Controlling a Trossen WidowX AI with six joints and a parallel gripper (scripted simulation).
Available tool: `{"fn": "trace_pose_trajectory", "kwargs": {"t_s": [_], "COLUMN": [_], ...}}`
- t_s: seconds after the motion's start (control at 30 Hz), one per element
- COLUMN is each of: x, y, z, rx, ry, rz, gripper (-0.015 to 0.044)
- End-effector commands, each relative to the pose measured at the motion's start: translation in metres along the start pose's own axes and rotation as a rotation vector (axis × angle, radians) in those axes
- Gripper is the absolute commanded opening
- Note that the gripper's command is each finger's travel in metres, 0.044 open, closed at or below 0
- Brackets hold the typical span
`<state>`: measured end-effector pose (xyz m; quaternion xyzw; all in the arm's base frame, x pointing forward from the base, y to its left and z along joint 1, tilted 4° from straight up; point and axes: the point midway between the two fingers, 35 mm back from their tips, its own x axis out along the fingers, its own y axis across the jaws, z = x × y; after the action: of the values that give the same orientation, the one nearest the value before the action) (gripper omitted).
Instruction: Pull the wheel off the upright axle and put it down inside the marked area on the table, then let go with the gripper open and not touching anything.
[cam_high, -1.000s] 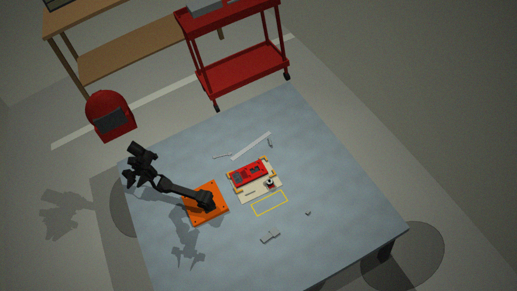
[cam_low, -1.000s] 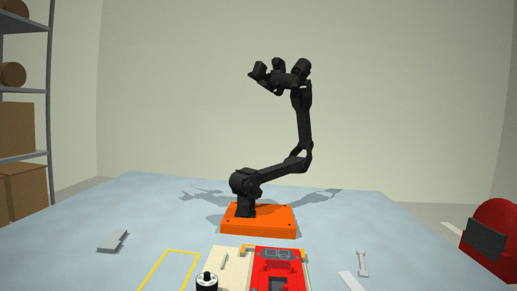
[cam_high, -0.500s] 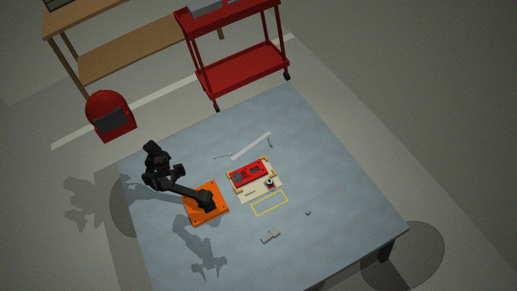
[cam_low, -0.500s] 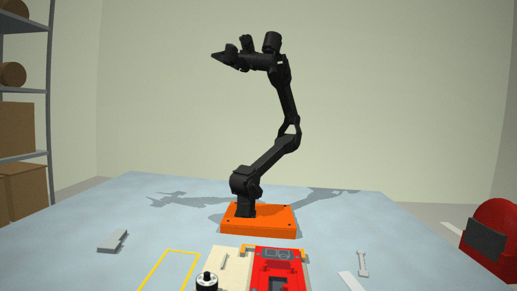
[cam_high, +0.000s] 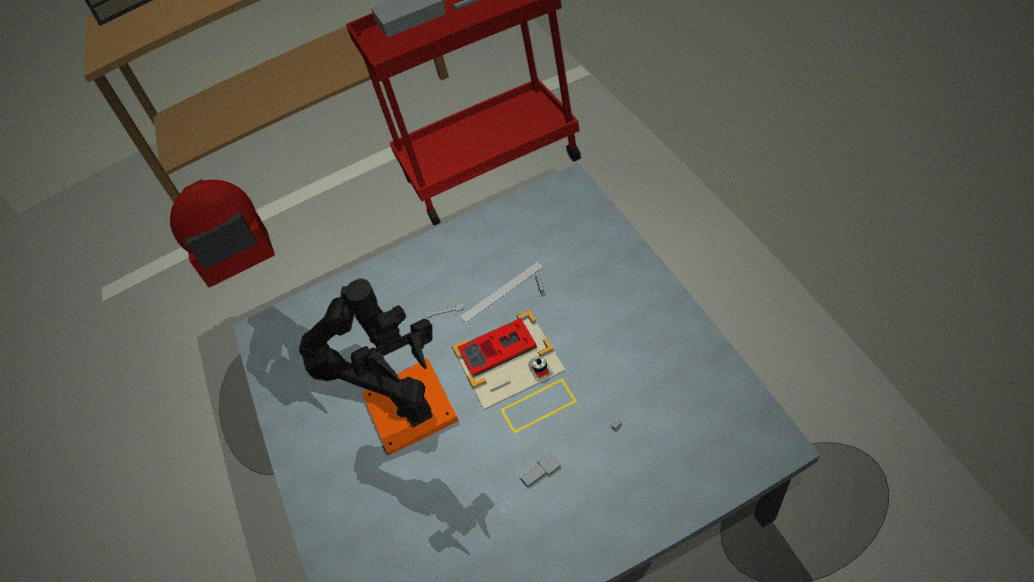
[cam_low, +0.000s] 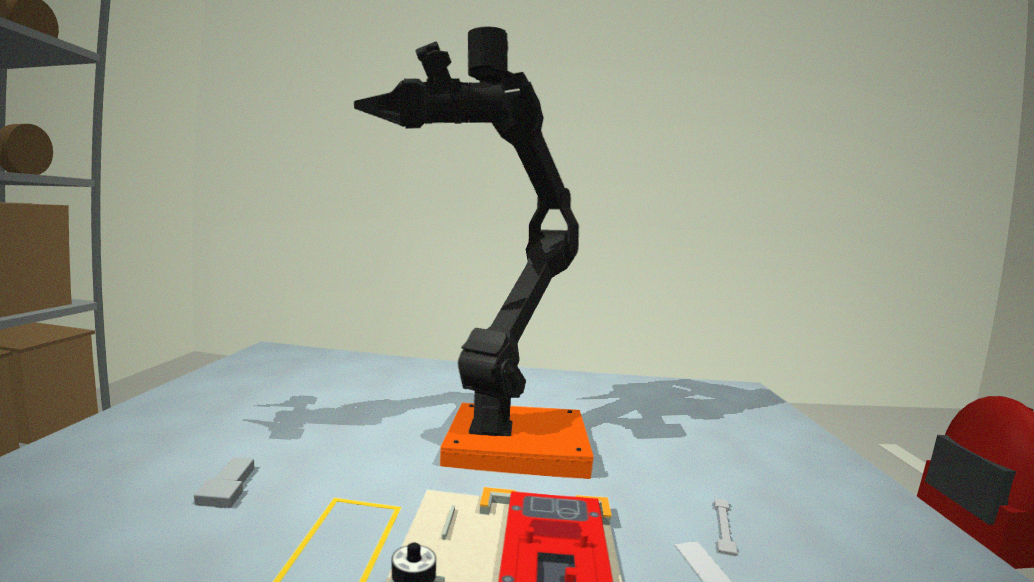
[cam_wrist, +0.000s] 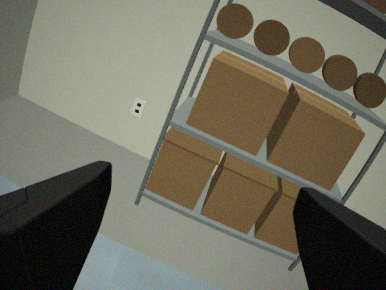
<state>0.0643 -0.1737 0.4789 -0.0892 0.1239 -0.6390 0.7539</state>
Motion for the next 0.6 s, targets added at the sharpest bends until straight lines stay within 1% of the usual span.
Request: {"fn": "trace_pose_trajectory", "kwargs": {"t_s": [0.0,0.1,0.3,0.57], "x": [0.013,0.022,0.038,0.042], "y": [0.030,0.055,0.126,0.215], "z": [-0.002,-0.004,-0.016,-0.049], "rx": [-0.036,-0.065,-0.141,-0.294], "ry": [0.032,0.059,0.143,0.276], "rz": [0.079,0.146,0.323,0.553], "gripper": [0.0300,0.0300,0.0300,0.0300]}}
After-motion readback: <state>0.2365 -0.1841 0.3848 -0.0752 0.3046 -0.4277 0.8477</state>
